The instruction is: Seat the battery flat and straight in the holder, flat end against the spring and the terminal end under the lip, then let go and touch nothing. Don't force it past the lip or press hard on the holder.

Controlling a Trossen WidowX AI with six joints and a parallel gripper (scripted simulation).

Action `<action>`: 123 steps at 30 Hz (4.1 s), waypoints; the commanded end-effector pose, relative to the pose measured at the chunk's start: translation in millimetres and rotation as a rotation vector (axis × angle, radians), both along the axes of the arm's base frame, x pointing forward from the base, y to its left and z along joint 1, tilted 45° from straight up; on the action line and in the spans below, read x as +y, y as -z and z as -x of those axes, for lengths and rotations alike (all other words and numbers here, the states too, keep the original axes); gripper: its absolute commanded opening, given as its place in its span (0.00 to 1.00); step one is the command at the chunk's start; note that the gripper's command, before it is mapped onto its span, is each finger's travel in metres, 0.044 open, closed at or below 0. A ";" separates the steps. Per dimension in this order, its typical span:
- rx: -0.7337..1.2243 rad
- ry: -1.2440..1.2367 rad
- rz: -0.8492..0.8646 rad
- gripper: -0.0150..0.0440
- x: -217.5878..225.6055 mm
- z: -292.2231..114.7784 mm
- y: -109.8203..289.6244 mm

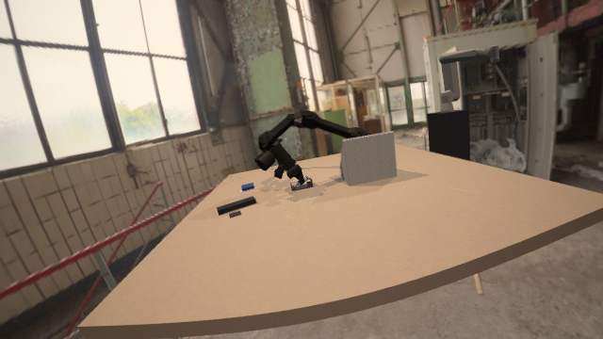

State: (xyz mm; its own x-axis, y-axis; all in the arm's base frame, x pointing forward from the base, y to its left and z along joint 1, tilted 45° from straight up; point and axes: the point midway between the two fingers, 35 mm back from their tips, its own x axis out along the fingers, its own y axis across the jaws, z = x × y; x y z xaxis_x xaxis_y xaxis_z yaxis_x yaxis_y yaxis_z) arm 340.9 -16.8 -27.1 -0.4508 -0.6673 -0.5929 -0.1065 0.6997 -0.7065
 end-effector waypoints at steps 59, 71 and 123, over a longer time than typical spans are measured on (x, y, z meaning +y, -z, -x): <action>-0.160 -0.124 -0.044 0.39 -2.9 -12.9 7.7; -0.197 -0.151 -0.051 0.39 -3.9 -11.4 8.9; -0.356 -0.258 -0.079 0.39 -10.2 -0.7 9.6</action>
